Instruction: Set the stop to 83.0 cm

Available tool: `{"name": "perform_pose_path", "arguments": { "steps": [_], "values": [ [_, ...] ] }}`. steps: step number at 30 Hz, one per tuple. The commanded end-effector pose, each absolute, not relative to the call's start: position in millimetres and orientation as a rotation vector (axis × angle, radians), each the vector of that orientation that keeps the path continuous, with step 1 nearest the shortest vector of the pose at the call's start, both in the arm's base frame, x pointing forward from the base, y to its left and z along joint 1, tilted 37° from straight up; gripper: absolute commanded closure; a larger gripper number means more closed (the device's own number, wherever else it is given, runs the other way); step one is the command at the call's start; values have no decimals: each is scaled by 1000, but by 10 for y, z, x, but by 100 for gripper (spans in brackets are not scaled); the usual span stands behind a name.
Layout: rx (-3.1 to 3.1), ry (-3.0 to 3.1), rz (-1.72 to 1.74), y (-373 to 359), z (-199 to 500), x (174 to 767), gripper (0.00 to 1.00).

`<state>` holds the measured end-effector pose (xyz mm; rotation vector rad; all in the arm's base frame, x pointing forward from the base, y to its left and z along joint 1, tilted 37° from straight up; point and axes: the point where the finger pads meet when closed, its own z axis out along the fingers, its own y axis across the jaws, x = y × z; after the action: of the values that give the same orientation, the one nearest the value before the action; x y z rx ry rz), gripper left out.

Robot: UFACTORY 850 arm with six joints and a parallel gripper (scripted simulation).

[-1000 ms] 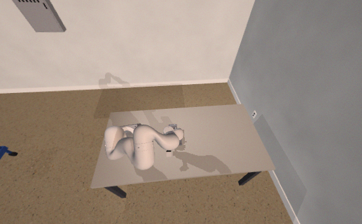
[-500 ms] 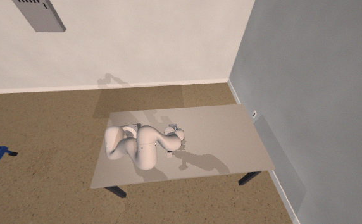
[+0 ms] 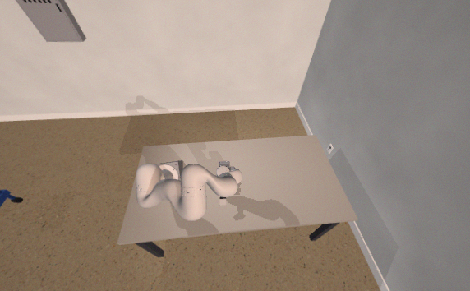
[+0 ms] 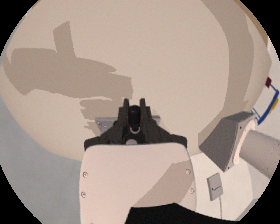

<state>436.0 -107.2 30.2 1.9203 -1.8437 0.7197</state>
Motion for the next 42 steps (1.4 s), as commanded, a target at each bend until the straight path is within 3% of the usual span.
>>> {"name": "perform_pose_path", "arguments": {
  "steps": [1,42],
  "values": [
    [1922,-1845,723,-1065,309,4446,94],
    [1922,-1845,723,-762,712,4596,94]
  ]
}}
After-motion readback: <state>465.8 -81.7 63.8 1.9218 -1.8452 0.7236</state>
